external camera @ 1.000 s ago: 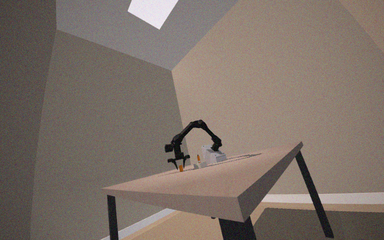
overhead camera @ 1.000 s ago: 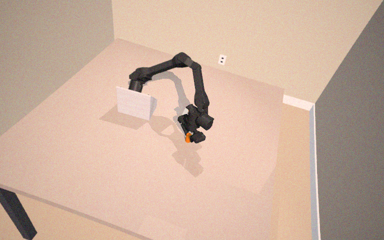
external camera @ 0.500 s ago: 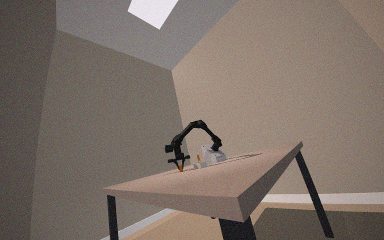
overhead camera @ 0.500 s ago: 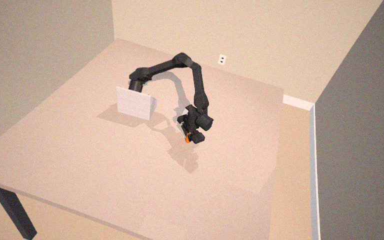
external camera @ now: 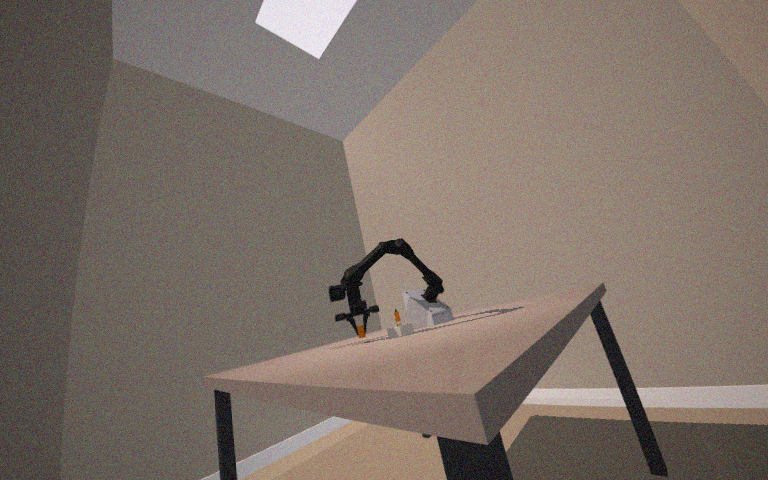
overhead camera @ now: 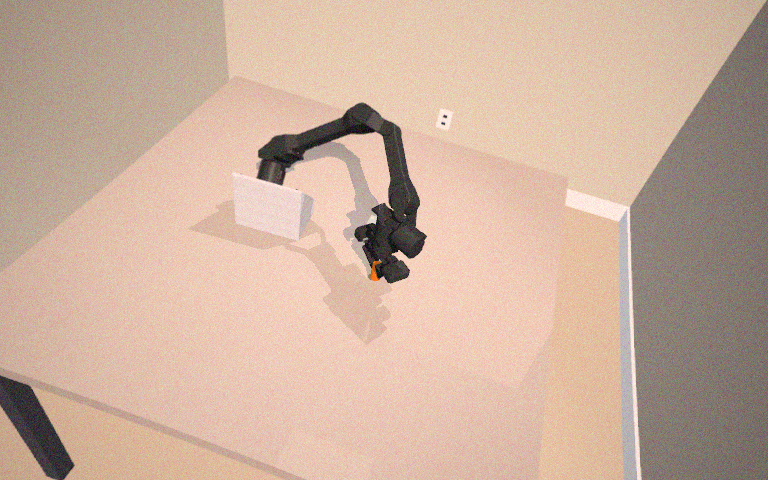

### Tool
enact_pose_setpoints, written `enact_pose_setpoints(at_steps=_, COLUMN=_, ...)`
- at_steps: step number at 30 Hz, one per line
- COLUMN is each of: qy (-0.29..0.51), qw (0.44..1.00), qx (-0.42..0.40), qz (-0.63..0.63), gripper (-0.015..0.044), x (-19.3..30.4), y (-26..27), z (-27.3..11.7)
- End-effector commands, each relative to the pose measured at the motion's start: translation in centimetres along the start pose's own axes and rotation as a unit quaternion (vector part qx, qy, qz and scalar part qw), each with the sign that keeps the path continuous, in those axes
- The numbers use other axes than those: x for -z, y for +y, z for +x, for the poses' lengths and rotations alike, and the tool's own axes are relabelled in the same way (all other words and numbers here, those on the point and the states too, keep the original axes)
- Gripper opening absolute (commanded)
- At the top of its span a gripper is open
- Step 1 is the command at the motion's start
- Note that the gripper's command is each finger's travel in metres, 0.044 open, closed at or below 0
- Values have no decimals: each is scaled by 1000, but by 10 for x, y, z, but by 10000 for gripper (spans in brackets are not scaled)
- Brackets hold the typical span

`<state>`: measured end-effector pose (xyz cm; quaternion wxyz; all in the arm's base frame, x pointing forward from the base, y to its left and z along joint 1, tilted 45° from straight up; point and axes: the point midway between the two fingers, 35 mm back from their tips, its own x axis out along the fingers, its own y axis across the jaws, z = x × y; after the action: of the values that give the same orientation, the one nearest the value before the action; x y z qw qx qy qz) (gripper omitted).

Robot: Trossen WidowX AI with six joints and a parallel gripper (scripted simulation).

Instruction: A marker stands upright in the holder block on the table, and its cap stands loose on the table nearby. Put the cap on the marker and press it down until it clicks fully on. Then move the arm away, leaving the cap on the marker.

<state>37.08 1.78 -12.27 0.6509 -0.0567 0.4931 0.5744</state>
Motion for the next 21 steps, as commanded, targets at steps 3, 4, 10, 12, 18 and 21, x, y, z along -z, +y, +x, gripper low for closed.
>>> enact_pose_setpoints(at_steps=3, qy=0, qw=1000, qx=6, qz=-7, gripper=0, x=-3, y=-1, z=-23)
enact_pose_setpoints(at_steps=4, qy=0, qw=1000, qx=6, qz=-6, gripper=0, x=-3, y=-1, z=-26)
enact_pose_setpoints(at_steps=10, qy=0, qw=1000, qx=6, qz=-6, gripper=0, x=-4, y=0, z=-39)
enact_pose_setpoints(at_steps=12, qy=0, qw=1000, qx=6, qz=-6, gripper=0, x=-7, y=3, z=-41)
enact_pose_setpoints(at_steps=18, qy=0, qw=1000, qx=6, qz=-5, gripper=0, x=-20, y=17, z=-50)
enact_pose_setpoints(at_steps=21, qy=0, qw=1000, qx=6, qz=-5, gripper=0, x=-27, y=24, z=-54)
